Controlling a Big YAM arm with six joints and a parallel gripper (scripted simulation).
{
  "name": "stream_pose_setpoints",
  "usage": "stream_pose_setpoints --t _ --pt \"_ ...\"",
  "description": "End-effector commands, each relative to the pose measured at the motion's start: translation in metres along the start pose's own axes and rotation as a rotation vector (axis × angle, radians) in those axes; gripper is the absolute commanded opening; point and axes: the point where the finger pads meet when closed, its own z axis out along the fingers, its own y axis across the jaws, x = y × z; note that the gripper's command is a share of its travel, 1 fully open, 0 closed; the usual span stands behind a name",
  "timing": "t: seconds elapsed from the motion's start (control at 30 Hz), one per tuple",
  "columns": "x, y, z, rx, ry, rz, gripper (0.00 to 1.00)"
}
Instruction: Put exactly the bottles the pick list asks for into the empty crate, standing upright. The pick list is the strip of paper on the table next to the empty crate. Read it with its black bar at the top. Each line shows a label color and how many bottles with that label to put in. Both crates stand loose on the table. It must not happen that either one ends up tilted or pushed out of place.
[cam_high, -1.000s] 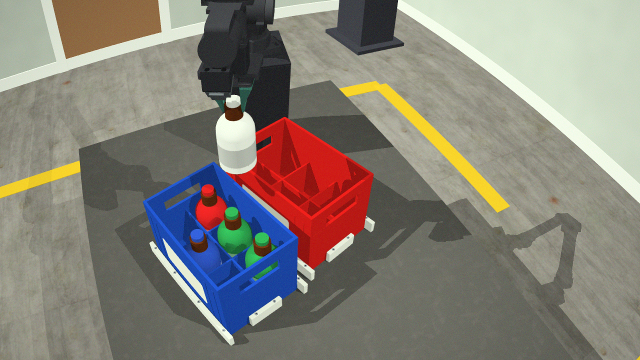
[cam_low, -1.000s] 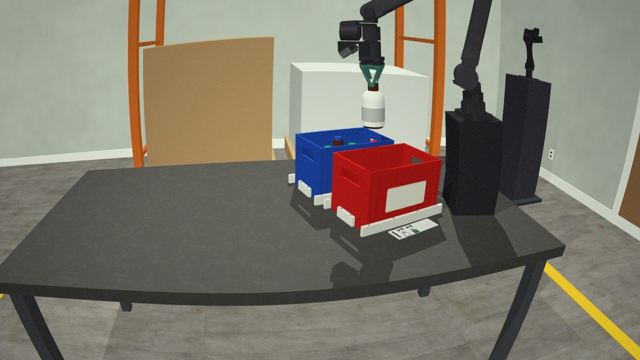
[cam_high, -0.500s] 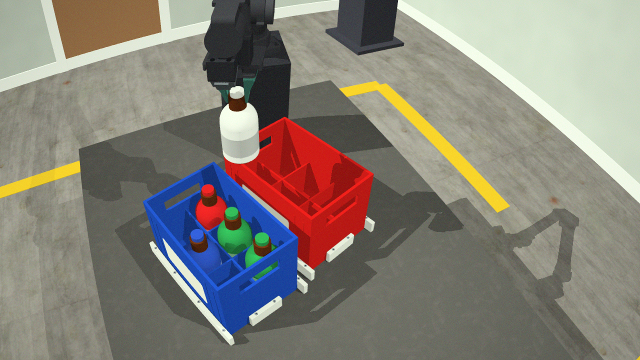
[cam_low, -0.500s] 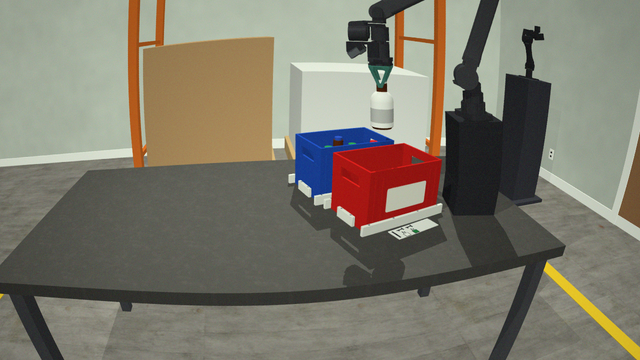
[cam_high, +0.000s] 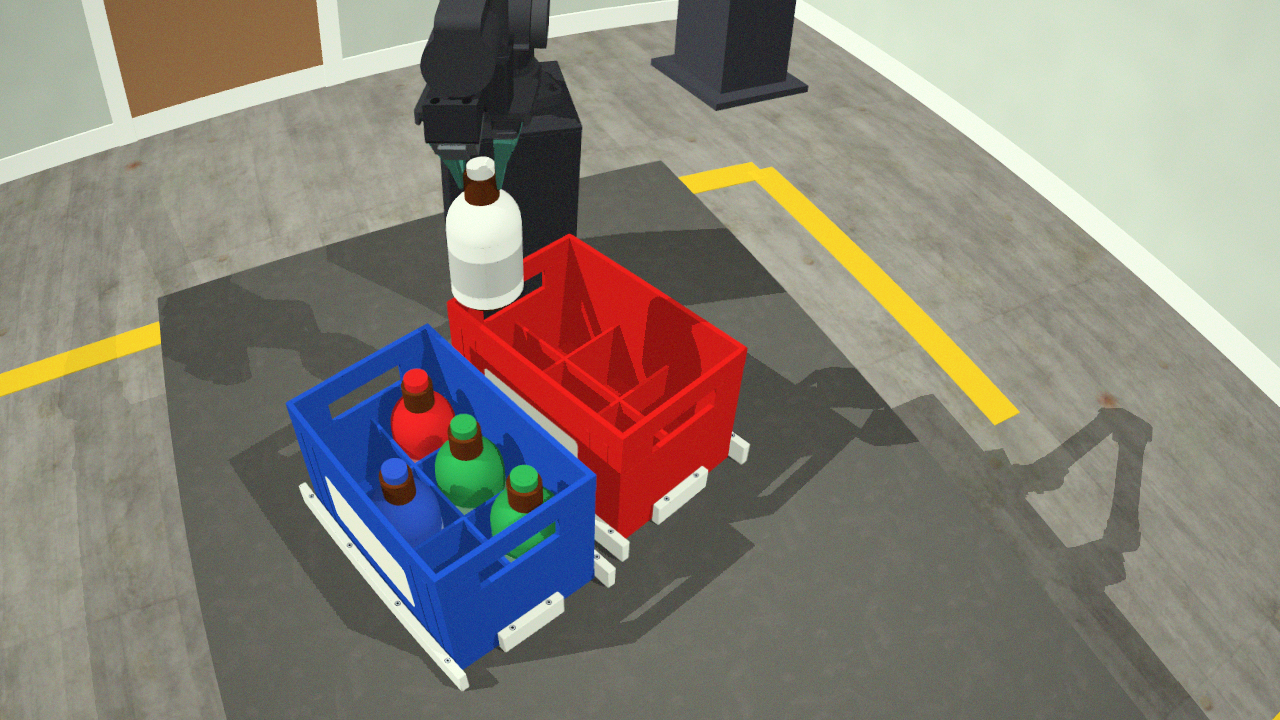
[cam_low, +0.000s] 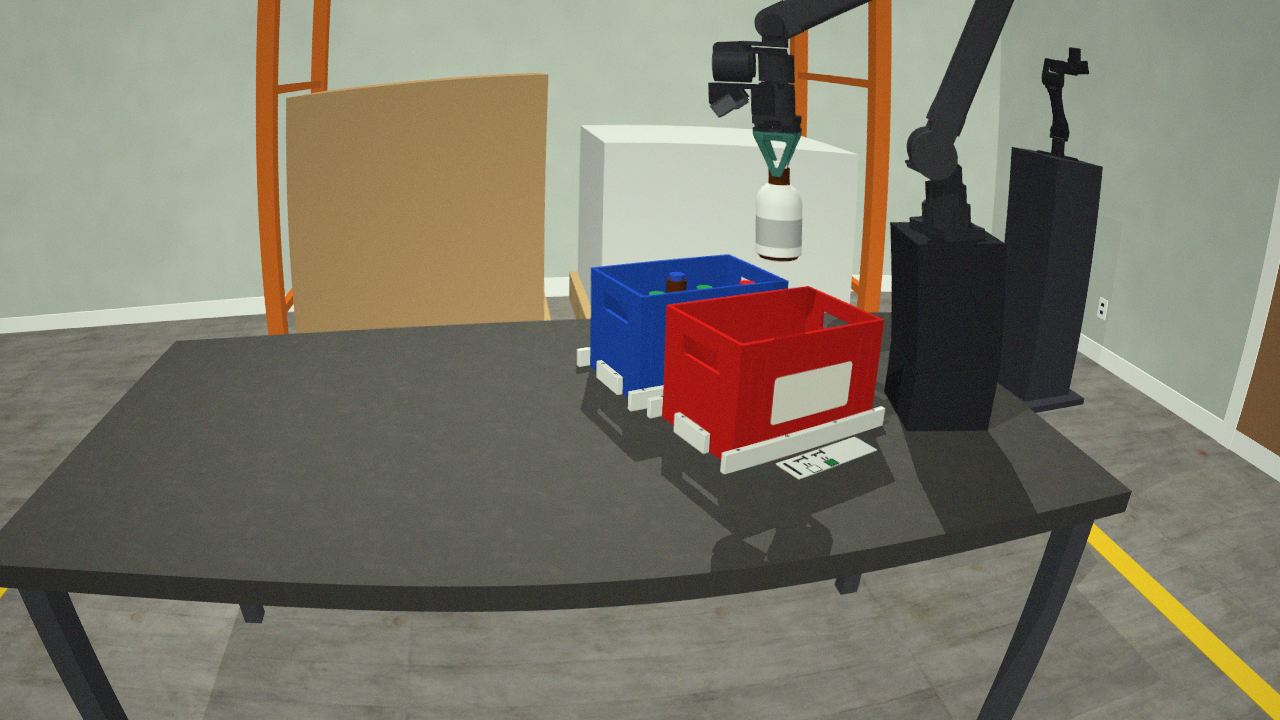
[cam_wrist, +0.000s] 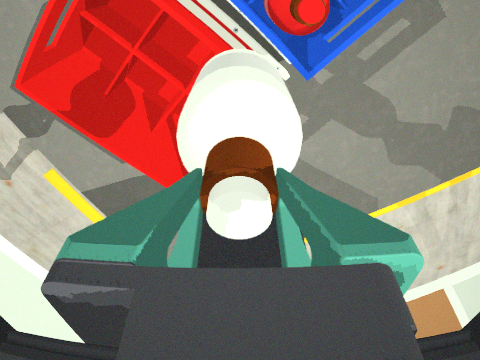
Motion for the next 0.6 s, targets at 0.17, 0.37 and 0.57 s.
stream_pose_setpoints --t 0.17,0.37,0.57 --pt "0.011 0.006 -0.014 -0.001 -0.042 -0.006 0.0" --pt "0.013 0.007 -0.017 -0.002 -0.059 -0.006 0.0" --pt "0.025 0.01 -0.006 -0.002 -0.065 -0.007 0.0"
